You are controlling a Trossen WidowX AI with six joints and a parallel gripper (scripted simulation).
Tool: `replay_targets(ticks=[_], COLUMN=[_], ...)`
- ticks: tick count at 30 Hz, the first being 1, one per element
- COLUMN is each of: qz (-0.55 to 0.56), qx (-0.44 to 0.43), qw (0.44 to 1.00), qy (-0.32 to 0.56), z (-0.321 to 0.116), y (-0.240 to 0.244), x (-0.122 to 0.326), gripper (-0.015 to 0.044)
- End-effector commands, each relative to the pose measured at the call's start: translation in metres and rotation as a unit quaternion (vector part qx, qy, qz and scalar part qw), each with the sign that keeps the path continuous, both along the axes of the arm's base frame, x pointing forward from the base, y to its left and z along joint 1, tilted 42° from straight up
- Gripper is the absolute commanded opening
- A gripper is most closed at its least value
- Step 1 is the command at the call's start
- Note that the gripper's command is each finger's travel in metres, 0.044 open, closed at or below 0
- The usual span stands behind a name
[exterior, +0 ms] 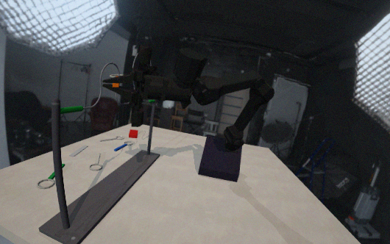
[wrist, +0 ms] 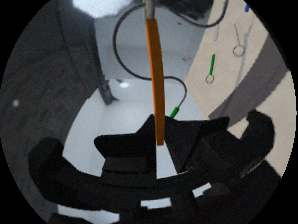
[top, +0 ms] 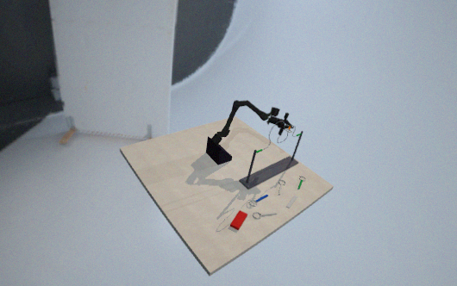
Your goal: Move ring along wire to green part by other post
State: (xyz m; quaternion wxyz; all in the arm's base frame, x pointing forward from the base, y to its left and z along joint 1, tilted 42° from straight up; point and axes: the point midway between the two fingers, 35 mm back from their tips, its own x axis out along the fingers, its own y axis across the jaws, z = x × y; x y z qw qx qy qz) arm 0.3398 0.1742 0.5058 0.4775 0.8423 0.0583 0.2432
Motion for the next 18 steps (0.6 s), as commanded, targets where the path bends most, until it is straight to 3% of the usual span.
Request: replay_targets(ticks=[1, 18], qz=[0.002, 0.009], qx=[0.043, 0.172], qw=[0.999, 0.985], qy=[0.001, -0.008], z=[0.001, 0.011], y=[-0.002, -0.011], x=[0.001, 0.0], gripper=[-0.015, -0.015])
